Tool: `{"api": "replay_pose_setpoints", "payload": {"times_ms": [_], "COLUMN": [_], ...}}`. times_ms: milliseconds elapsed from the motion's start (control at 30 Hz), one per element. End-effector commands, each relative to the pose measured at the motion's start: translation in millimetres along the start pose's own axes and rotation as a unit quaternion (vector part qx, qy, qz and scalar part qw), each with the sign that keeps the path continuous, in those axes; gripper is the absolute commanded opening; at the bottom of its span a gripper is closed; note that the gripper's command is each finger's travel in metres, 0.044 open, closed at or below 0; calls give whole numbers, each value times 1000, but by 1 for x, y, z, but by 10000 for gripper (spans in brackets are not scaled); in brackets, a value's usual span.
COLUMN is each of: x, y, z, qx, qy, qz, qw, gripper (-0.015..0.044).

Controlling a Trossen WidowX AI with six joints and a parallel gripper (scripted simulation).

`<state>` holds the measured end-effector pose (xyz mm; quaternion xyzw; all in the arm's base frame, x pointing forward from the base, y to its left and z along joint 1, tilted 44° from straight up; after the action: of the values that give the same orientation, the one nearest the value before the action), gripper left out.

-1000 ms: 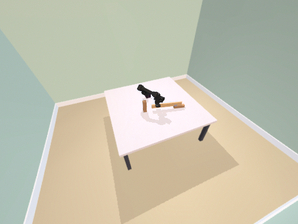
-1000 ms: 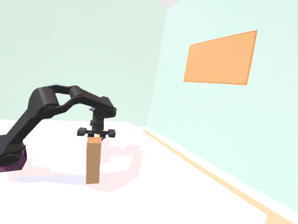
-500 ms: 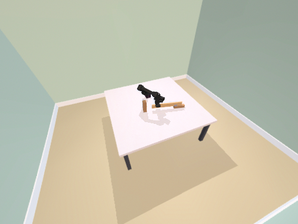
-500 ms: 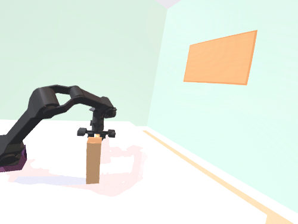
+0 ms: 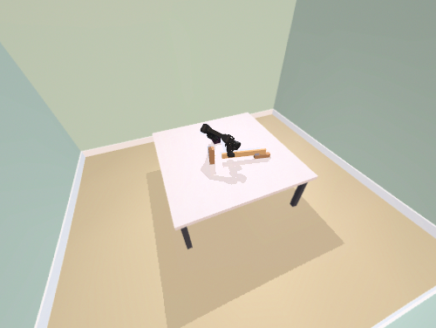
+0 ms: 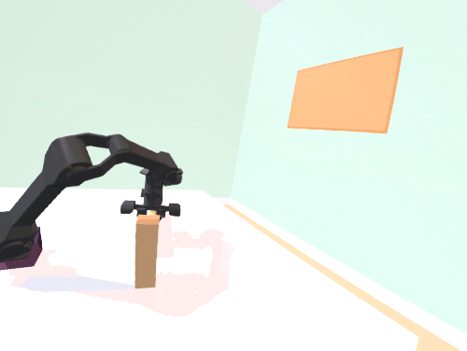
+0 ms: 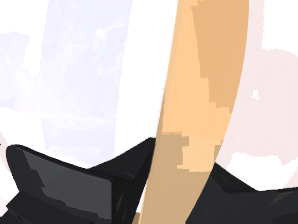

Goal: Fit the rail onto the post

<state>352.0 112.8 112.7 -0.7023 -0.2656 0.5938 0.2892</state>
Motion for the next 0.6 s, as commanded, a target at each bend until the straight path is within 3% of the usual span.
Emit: {"api": "replay_pose_setpoints", "payload": {"times_ms": [0,567], "x": [-4,-9], "y": [-3,-5], "z": [0,0], "qx": [-3,-3], "qy": [-1,-1], "qz": [-1,-1], "qw": [1000,1000], "gripper": [0,0]}}
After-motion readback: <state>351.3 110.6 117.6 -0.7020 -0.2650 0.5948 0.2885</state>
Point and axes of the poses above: the point midway between the two fingers, 35 mm back from their tips, its own y axis out along the fingers, its own z axis across the jaws, x = y × z, the point moved 10 cm from there along -y, back along the fingers, and after that the axes turned 5 degrees about -y, right-handed, at the moved point
